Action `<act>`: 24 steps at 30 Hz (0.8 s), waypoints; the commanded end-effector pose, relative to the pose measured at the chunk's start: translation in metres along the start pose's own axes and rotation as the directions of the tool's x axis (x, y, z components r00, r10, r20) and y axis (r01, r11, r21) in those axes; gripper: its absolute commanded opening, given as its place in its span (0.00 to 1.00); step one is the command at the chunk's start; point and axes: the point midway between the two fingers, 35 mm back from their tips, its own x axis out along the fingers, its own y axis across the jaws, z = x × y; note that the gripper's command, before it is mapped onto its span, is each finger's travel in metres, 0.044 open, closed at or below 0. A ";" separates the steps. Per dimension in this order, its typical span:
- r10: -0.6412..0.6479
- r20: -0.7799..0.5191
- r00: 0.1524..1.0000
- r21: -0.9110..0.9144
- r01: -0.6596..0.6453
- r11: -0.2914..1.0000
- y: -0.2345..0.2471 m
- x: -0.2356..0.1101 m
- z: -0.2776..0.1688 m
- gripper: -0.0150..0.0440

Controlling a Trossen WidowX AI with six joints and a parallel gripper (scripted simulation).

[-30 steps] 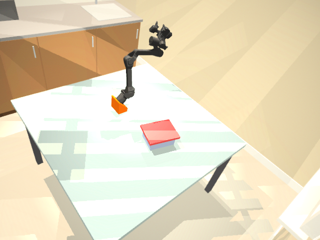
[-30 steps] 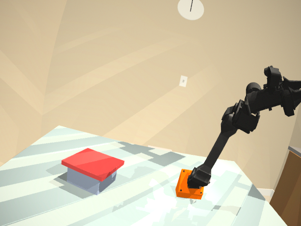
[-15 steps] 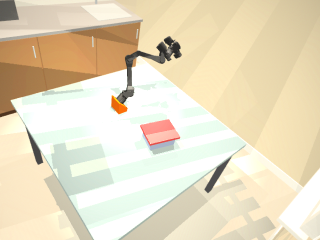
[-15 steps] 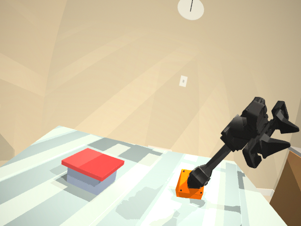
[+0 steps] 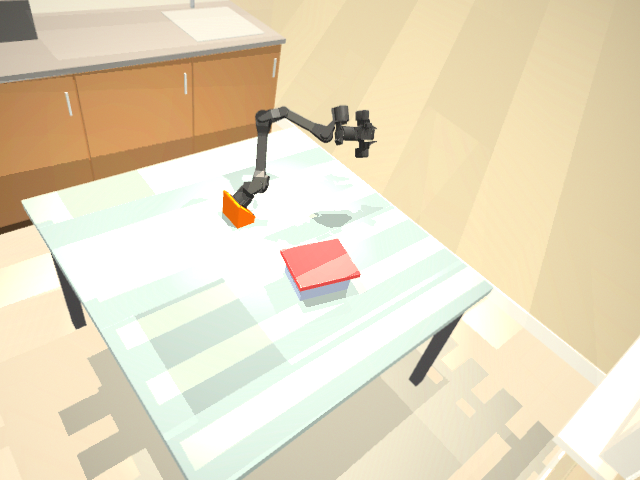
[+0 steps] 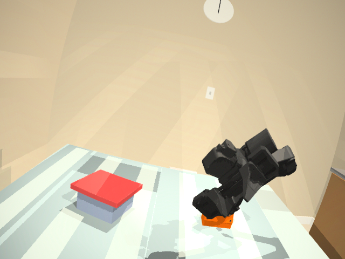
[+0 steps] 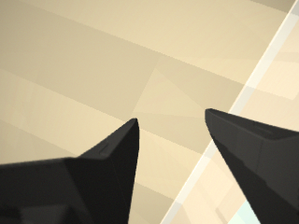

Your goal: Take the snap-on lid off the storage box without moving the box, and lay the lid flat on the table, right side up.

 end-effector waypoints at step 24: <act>-0.870 0.372 0.325 0.866 0.216 0.451 -0.258 -0.261 0.111 0.65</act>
